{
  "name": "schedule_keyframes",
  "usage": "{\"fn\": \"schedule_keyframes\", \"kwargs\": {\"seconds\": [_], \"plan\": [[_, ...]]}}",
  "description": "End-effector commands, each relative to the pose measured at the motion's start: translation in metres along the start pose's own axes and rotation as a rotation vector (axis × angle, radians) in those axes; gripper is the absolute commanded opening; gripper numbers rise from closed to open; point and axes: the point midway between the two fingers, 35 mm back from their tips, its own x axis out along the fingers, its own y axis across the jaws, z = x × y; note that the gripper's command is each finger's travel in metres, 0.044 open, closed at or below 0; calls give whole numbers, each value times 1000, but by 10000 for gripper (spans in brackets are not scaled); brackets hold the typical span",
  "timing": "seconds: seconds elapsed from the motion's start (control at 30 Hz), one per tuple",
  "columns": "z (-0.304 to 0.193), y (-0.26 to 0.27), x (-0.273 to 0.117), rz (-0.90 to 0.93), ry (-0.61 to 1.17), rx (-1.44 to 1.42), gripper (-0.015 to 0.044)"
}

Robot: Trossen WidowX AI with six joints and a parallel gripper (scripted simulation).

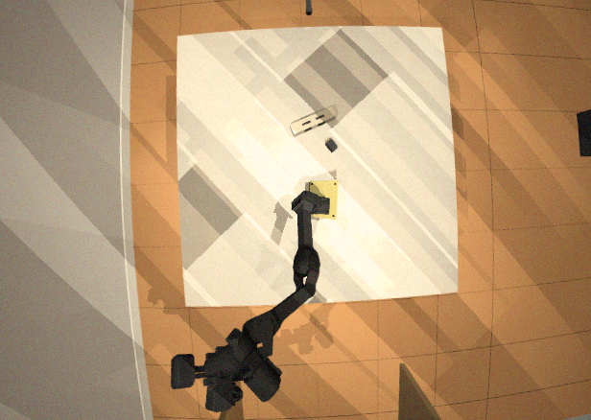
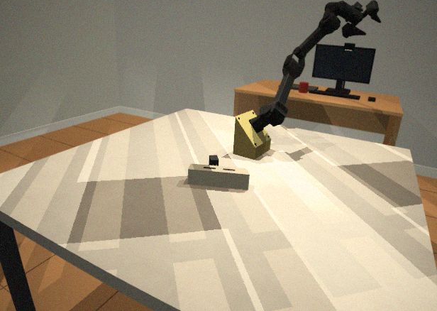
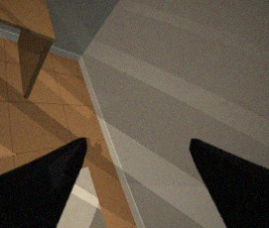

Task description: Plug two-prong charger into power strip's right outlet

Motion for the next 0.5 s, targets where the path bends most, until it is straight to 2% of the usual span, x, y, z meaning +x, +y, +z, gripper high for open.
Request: {"fn": "schedule_keyframes", "kwargs": {"seconds": [0.0,0.2,0.47], "plan": [[-1,0,0,-1,1,4,426],[-22,-18,9,-50,26,137,440],[-65,-70,25,-151,50,192,440]]}}
